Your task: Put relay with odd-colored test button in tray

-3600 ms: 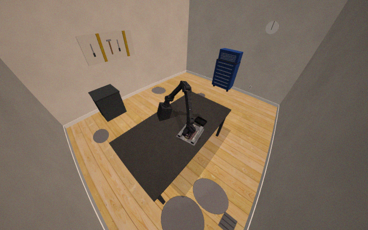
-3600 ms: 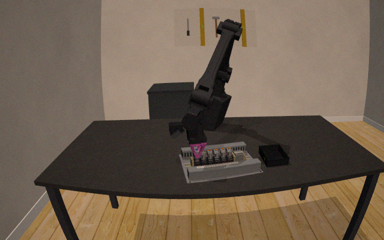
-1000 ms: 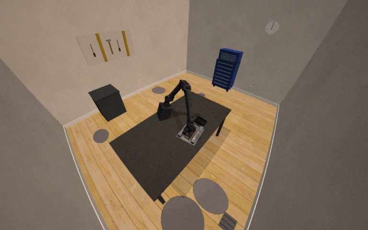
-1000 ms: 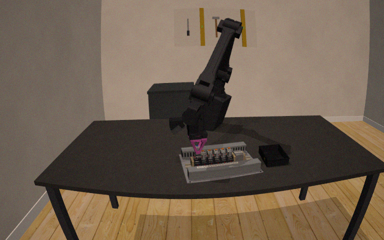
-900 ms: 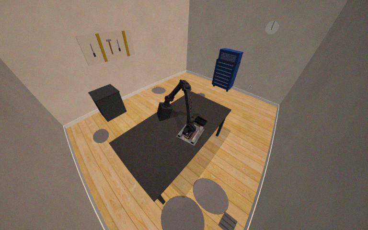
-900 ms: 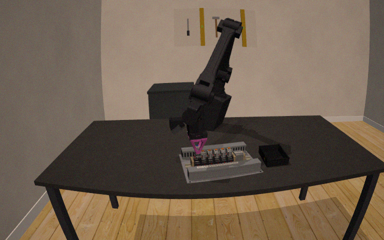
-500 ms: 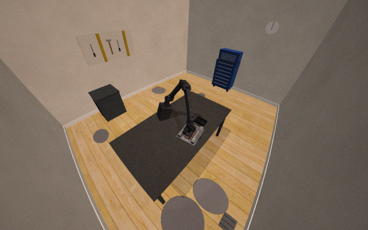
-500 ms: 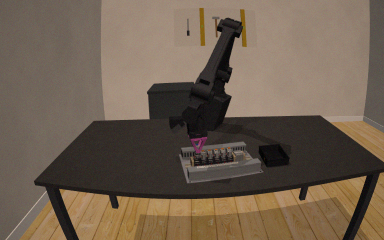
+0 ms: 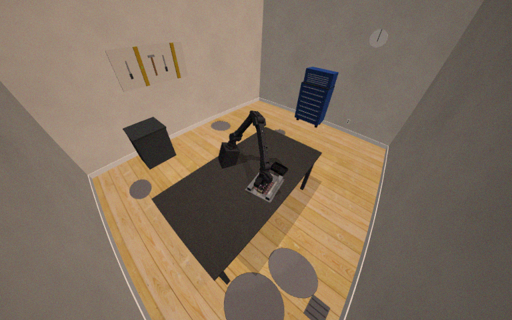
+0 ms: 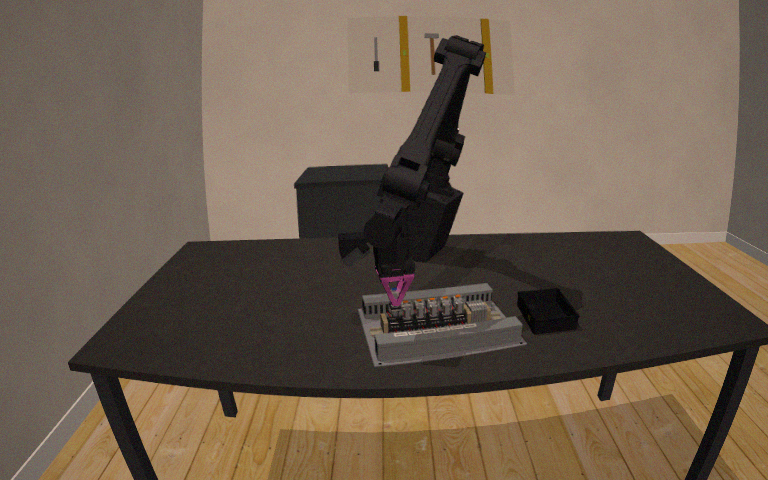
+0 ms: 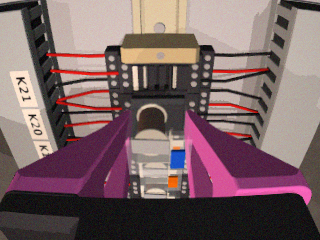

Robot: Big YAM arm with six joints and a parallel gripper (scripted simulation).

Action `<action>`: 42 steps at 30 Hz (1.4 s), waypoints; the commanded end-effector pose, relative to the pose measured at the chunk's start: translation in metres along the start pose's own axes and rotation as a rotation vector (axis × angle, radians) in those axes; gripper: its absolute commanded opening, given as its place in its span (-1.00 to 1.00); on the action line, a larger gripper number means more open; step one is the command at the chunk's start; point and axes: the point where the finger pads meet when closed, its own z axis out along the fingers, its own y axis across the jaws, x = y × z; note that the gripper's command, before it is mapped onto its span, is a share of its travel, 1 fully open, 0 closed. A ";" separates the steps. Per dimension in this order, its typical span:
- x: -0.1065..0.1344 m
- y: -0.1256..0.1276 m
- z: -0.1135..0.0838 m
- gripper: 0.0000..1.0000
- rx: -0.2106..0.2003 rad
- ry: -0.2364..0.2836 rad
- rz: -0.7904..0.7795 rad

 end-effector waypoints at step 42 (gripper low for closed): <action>-0.021 0.014 -0.073 -1.00 -0.040 -0.021 0.001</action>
